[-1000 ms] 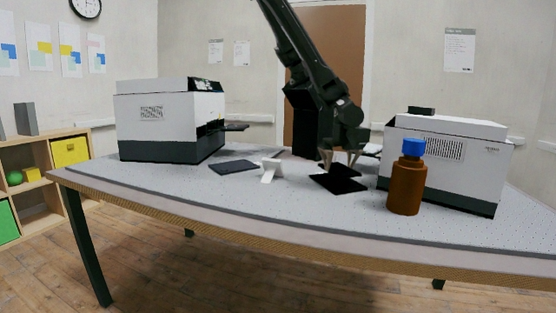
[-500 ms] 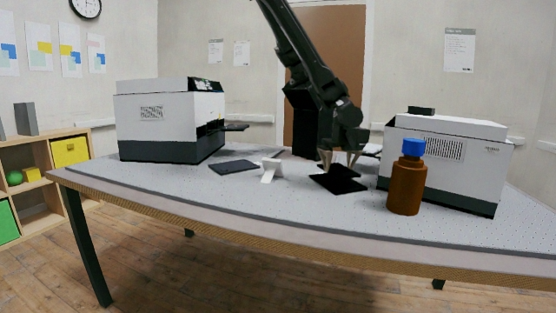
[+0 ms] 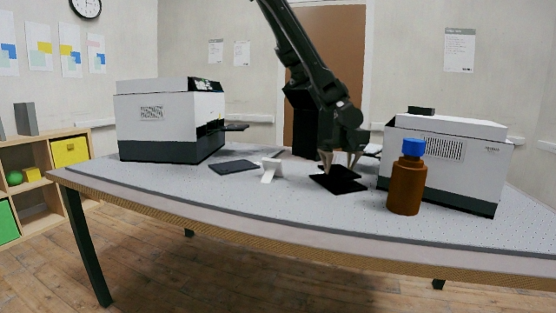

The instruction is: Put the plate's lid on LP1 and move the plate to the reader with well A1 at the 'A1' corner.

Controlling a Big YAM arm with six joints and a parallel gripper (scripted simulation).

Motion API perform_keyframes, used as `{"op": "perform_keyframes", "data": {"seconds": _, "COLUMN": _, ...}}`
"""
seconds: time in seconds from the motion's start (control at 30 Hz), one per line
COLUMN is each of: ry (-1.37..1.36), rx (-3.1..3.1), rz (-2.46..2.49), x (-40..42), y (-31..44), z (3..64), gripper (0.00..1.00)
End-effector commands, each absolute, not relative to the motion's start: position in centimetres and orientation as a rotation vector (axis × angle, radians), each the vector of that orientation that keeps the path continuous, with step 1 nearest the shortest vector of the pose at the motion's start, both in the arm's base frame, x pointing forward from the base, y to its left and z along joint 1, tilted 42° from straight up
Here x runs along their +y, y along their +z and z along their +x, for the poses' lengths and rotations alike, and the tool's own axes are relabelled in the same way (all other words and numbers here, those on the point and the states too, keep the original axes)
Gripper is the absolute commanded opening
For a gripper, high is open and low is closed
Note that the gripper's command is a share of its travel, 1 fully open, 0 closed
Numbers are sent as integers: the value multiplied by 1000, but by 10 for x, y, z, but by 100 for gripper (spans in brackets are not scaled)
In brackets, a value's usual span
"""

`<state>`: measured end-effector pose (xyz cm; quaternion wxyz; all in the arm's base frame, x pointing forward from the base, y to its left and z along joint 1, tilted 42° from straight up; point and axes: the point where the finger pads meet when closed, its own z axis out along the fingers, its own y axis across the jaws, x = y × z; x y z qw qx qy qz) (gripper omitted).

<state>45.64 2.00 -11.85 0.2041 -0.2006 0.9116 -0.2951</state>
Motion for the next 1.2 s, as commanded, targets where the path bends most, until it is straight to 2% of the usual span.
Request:
{"op": "perform_keyframes", "data": {"seconds": 0.0, "ry": -822, "rx": 2535, "rz": -552, "x": 14, "y": -116, "z": 458, "gripper": 85}}
{"op": "perform_keyframes", "data": {"seconds": 1.17, "ry": -815, "rx": 2528, "rz": -531, "x": 13, "y": -118, "z": 469, "gripper": 85}}
